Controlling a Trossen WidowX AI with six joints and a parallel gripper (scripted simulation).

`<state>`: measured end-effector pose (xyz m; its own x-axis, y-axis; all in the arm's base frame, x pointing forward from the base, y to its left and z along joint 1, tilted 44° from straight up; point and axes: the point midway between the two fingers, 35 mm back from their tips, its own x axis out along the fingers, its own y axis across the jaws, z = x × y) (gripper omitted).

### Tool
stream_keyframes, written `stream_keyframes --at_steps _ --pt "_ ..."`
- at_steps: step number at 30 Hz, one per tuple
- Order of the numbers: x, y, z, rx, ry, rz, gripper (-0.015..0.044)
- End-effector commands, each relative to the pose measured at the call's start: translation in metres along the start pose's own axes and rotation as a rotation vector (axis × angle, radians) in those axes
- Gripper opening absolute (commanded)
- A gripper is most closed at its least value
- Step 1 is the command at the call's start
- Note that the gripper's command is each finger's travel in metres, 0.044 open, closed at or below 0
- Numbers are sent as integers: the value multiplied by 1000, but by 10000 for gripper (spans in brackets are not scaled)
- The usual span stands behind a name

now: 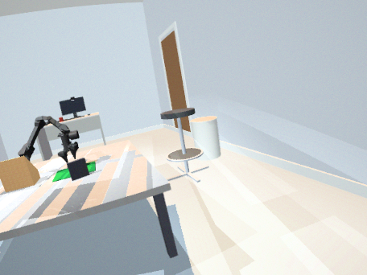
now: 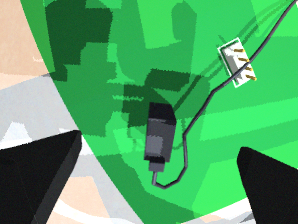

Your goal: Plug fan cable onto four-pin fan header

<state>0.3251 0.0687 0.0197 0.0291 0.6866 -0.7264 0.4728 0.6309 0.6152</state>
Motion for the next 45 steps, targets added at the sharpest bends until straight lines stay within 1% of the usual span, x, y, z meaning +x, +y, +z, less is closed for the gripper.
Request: stream_keyframes --at_steps 1,29,36,45 --pt "5 0 -1 7 2 4 440" --pt "50 0 -1 8 3 6 440" --pt "52 0 -1 8 3 6 440" --pt "50 1 0 -1 -2 5 204"
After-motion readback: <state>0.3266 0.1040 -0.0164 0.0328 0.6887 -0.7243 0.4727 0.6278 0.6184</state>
